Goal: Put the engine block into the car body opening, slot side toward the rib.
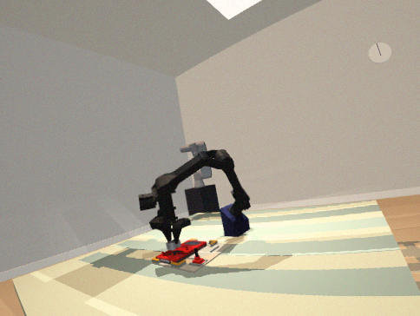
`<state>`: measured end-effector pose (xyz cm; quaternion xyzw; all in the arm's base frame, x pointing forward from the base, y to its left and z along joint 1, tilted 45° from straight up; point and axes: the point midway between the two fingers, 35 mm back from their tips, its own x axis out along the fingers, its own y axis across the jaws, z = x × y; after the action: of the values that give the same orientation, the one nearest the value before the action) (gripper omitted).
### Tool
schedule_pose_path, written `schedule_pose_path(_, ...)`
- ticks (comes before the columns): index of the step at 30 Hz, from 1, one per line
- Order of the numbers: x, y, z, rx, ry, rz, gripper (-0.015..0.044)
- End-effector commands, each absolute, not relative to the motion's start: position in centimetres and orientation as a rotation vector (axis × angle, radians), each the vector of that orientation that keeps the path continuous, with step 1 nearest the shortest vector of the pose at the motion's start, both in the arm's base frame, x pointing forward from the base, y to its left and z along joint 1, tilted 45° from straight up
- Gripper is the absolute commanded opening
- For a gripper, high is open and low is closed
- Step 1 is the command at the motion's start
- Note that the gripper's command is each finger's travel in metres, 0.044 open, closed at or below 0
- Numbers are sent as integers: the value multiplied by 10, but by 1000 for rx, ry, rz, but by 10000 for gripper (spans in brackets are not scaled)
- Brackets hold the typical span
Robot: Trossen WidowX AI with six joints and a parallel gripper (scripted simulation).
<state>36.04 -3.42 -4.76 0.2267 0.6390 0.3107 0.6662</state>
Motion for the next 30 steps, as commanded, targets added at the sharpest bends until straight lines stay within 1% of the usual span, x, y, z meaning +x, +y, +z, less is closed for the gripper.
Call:
schedule_pose_path(1, 360, -34, -48, 511, 1445, 697, 159)
schedule_pose_path(30, 360, -31, -51, 513, 1446, 695, 159)
